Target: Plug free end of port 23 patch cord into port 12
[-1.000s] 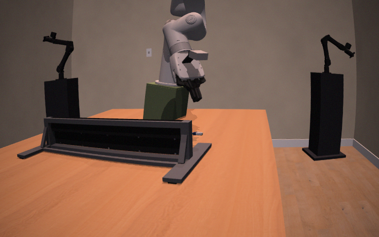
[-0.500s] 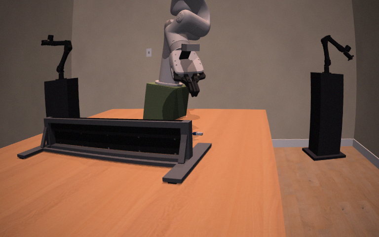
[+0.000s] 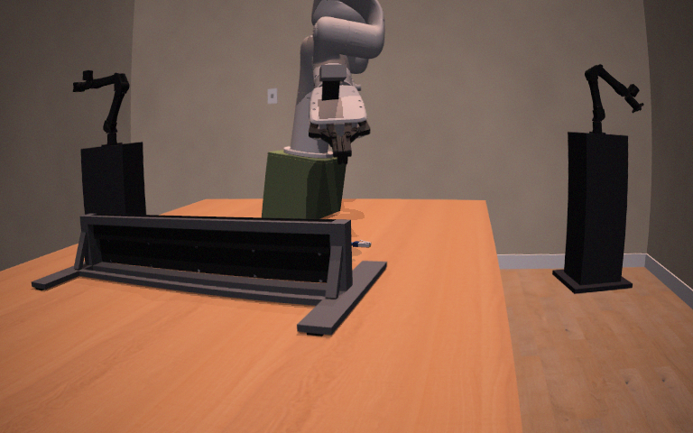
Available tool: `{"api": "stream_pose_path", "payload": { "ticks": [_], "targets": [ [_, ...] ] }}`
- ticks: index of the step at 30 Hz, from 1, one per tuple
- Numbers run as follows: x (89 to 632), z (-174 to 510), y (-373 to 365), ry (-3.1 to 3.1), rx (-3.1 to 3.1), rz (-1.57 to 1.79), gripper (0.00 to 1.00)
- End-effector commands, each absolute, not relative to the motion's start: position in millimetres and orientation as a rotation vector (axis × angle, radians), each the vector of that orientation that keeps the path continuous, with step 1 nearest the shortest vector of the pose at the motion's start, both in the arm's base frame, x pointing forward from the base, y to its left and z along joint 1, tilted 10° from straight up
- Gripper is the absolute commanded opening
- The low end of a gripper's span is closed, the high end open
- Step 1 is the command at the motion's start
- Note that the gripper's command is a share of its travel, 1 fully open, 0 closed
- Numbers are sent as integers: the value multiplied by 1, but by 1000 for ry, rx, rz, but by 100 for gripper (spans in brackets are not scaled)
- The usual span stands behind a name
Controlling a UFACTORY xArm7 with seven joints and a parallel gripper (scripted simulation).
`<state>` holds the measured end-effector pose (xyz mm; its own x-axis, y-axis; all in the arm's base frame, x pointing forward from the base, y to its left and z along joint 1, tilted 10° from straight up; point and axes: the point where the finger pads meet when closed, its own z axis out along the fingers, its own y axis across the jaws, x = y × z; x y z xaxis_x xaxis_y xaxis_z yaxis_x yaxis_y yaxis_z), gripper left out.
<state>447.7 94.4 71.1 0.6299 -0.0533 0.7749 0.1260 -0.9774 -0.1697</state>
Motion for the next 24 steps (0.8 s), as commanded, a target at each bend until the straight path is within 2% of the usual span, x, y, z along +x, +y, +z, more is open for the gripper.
{"api": "stream_pose_path", "payload": {
  "ticks": [1, 12, 24],
  "targets": [
    [457, 81, 82, 137, -2672, -1392, 0],
    [465, 92, 57, 416, -2700, -1469, 0],
    [466, 93, 54, 448, -2703, -1475, 0]
  ]
}}
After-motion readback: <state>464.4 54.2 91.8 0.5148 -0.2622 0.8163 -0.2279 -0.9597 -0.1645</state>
